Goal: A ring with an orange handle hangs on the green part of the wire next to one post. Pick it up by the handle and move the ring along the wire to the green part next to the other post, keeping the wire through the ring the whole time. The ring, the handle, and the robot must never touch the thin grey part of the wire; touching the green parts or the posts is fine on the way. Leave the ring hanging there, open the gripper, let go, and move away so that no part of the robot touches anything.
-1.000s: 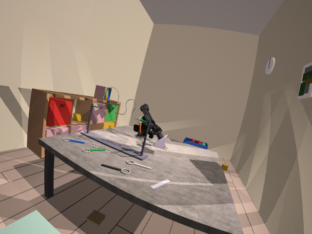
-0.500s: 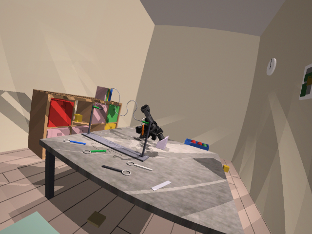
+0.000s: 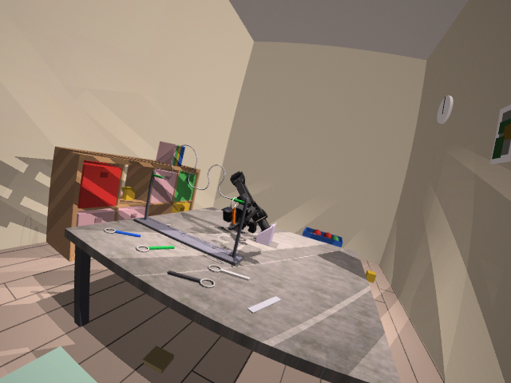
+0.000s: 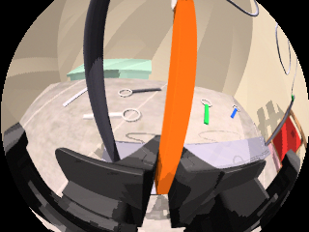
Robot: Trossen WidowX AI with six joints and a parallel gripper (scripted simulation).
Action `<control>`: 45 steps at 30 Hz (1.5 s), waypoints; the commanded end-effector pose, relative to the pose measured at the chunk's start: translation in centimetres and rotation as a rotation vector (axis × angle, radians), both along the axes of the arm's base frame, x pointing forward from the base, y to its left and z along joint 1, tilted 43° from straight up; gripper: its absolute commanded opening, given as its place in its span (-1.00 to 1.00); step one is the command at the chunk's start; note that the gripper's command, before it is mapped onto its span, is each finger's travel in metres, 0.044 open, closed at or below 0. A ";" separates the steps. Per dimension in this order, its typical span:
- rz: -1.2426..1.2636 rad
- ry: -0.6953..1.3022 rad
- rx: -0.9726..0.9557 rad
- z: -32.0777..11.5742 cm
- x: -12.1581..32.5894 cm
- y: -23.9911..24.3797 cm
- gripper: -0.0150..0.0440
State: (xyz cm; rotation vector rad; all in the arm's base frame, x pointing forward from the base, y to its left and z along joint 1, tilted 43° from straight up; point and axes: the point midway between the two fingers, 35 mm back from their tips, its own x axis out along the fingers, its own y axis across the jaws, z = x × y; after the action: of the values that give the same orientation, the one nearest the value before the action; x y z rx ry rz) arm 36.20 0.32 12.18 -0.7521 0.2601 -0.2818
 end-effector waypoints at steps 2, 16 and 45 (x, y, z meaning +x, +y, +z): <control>0.008 0.002 -0.002 -0.2 0.0 0.0 -1.00; 0.008 0.002 -0.002 -0.2 0.0 0.0 -1.00; 0.008 0.005 -0.001 0.4 -4.5 1.7 0.05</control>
State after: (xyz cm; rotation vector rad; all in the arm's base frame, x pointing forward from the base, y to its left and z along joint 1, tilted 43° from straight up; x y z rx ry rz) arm 32.55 1.81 12.48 -0.7584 0.2628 -0.2694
